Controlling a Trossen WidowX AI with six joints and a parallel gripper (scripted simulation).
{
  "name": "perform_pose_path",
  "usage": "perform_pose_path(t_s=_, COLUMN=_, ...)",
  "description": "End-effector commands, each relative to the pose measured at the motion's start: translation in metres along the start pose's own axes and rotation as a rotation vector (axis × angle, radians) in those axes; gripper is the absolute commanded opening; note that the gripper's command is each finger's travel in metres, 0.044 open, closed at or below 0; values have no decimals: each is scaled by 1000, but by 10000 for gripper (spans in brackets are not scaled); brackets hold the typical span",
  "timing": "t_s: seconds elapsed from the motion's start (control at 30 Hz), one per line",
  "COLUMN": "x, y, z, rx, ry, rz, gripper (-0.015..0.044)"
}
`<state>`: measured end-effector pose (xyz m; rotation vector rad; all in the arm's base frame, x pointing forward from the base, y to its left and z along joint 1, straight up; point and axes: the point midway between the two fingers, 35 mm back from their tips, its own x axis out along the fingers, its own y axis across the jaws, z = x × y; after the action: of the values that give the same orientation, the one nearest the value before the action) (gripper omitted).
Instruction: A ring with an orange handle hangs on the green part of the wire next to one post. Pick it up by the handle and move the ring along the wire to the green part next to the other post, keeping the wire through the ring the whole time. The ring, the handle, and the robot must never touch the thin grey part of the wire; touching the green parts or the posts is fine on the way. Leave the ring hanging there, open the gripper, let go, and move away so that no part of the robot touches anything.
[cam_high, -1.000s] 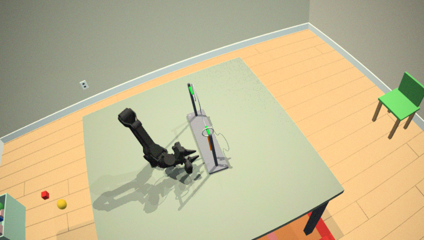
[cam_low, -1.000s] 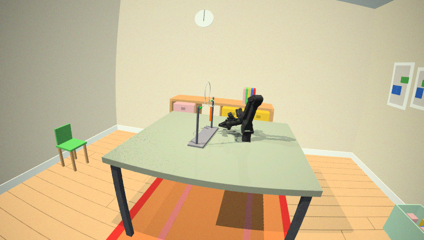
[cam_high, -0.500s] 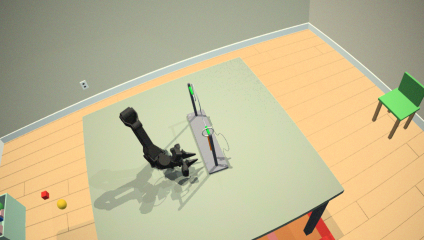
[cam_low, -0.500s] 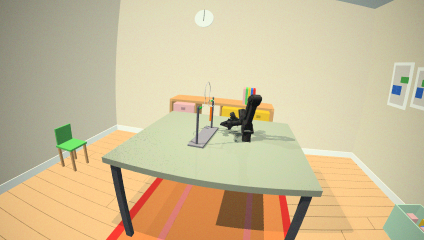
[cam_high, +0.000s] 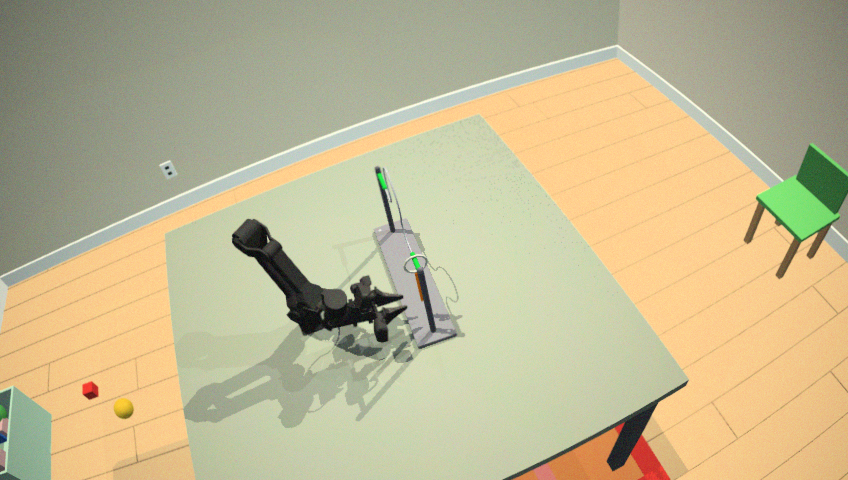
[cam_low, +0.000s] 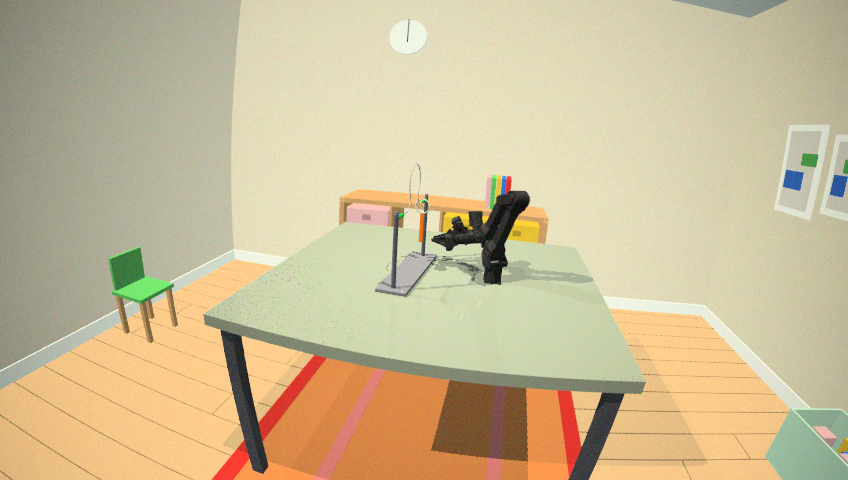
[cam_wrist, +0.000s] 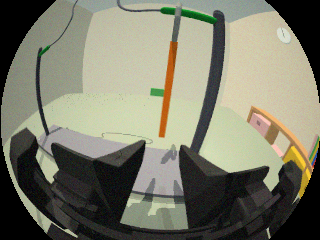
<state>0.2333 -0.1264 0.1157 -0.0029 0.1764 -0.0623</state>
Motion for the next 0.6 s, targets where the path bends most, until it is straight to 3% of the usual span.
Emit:
perform_pose_path(t_s=0.0, x=2, y=0, z=5, rx=-3, ry=-12, rz=-7, gripper=160)
perform_pose_path(t_s=0.57, x=24, y=-4, z=9, rx=-4, ry=-11, rz=-7, gripper=160)
